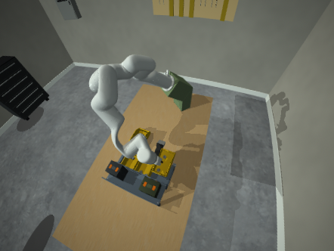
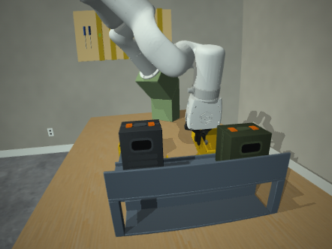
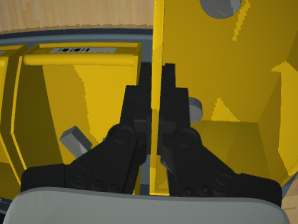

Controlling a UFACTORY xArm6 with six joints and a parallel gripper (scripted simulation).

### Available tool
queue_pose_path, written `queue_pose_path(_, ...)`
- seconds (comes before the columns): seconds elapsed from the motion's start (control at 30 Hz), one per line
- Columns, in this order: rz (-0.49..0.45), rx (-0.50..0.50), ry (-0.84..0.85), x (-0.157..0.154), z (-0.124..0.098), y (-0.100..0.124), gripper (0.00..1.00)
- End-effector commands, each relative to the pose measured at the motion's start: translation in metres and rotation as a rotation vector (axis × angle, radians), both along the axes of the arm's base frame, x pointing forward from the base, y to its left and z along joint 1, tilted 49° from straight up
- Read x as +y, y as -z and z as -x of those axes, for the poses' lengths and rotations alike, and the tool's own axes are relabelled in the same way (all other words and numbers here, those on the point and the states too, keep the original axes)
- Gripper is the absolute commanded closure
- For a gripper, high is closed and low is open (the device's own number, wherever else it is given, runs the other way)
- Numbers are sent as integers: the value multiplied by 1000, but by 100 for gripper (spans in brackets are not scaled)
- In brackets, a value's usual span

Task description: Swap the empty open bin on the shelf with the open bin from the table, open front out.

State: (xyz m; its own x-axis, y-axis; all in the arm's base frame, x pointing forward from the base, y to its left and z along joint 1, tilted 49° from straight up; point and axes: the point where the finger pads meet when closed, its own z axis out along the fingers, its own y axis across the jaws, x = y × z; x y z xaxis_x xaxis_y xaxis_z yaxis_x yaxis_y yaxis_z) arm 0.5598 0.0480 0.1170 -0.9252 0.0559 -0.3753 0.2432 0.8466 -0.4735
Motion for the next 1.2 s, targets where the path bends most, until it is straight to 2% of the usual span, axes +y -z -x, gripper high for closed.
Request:
queue_pose_path(0.0,-1,-3,-2,1,-1,-1,100)
queue_pose_path(1.17,-1,-3,-2,-5,-7,6,100)
